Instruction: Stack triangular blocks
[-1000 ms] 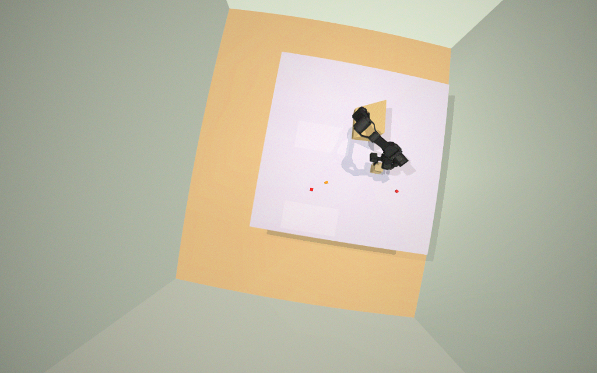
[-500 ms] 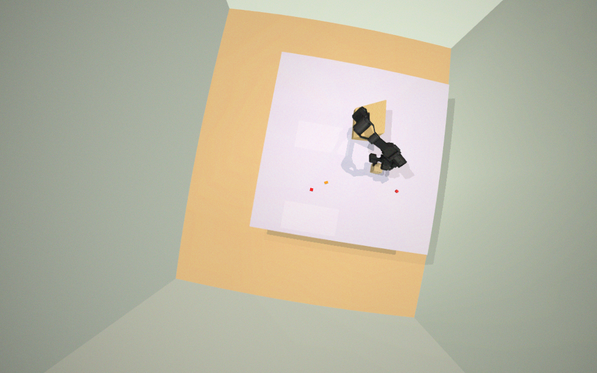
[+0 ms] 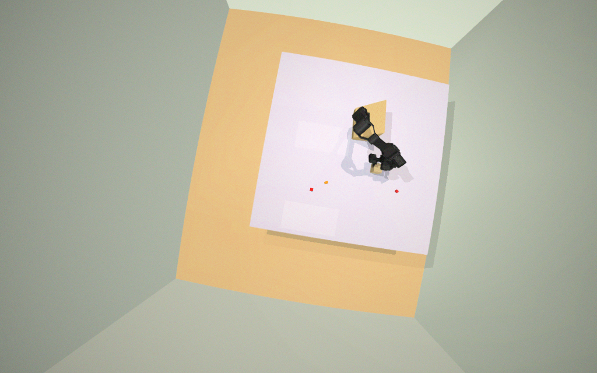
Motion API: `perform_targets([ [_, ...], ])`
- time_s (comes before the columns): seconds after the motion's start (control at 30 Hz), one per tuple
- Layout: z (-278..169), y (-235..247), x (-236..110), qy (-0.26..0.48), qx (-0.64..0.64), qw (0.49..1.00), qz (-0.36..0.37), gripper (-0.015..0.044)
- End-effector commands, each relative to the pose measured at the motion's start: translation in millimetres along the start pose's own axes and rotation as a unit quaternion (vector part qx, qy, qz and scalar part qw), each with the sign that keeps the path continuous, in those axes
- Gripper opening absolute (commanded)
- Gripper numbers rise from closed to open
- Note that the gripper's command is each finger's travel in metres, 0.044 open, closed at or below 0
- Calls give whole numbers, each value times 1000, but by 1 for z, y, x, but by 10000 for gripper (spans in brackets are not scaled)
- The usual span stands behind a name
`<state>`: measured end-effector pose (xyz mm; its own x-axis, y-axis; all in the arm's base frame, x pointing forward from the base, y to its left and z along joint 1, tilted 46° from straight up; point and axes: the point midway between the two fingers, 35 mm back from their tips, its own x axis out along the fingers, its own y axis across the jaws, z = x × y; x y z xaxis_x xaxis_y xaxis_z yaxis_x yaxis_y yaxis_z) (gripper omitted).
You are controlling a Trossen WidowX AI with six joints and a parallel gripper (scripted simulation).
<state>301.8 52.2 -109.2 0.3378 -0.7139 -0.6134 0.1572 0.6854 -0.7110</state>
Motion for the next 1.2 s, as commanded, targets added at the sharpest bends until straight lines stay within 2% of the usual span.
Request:
perform_targets([
  [0.0, 1, 0, 0, -3, -2, 1000, -2, 0],
  [0.93, 1, 0, 2, -2, -2, 1000, -3, 0],
  [1.17, 0, 0, 2, -1, -2, 1000, -1, 184],
])
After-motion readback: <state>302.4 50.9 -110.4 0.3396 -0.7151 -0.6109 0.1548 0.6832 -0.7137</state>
